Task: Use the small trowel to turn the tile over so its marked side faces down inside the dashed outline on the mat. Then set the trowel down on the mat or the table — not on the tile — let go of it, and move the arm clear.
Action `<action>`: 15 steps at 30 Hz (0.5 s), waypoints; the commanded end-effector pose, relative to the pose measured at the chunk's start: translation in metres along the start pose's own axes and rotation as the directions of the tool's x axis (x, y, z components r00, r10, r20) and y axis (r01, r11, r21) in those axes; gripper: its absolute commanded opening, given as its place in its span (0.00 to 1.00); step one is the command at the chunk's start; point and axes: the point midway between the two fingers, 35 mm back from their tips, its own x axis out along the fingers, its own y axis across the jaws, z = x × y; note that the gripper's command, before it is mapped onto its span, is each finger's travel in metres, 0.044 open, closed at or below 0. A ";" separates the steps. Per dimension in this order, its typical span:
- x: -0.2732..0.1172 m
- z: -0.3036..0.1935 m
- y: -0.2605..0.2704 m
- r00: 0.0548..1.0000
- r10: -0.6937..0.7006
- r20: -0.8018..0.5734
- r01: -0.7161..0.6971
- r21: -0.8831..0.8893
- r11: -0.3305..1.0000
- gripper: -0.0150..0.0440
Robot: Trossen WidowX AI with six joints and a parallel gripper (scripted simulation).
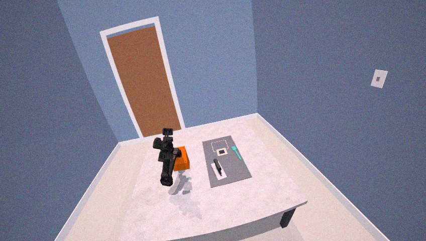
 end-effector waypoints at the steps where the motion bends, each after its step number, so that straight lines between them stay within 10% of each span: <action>1: 0.000 0.000 0.000 1.000 0.000 0.000 0.000 0.000 1.000 0.39; 15: 0.000 0.000 0.000 1.000 0.000 0.000 0.000 0.000 1.000 0.42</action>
